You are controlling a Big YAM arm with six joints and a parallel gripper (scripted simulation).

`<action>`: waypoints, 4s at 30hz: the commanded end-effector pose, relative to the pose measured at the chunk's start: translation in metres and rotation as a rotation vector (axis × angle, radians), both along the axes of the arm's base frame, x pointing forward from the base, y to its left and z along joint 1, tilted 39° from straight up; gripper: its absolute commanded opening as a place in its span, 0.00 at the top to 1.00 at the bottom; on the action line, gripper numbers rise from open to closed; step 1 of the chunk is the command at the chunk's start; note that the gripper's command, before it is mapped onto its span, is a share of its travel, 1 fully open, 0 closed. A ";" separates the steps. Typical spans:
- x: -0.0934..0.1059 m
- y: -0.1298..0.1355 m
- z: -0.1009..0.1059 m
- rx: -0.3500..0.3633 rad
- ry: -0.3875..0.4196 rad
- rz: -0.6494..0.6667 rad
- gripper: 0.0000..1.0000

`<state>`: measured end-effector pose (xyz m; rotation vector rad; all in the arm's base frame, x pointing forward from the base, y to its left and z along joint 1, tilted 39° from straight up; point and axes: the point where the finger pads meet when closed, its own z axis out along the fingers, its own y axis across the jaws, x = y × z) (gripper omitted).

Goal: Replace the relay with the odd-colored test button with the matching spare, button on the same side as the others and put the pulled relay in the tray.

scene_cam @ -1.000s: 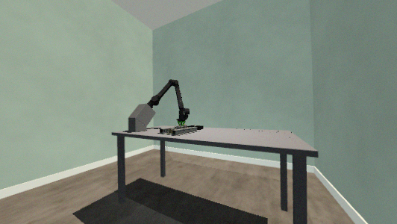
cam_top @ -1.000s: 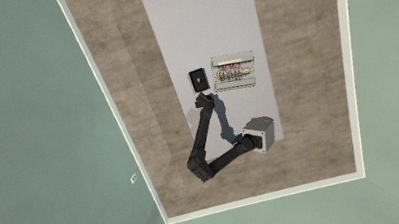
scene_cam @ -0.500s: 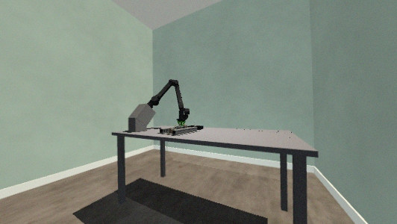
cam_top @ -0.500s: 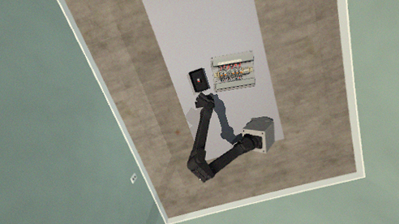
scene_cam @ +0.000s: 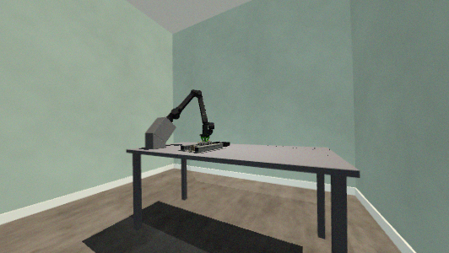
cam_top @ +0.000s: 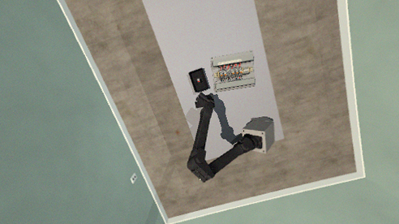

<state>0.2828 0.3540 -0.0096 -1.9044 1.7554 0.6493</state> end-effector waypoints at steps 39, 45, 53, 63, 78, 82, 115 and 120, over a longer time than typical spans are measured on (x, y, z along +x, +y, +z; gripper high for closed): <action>0.006 0.004 0.013 0.021 -0.023 -0.008 1.00; 0.006 0.004 0.013 0.021 -0.023 -0.008 1.00; 0.007 0.004 0.014 0.022 -0.023 -0.008 1.00; 0.007 0.001 0.015 0.018 -0.021 -0.010 1.00; 0.008 -0.008 0.017 0.014 -0.019 -0.012 1.00; 0.009 -0.009 0.019 0.015 -0.021 -0.012 1.00; 0.008 -0.020 0.031 0.014 -0.020 -0.012 1.00; 0.009 -0.021 0.033 0.015 -0.021 -0.012 1.00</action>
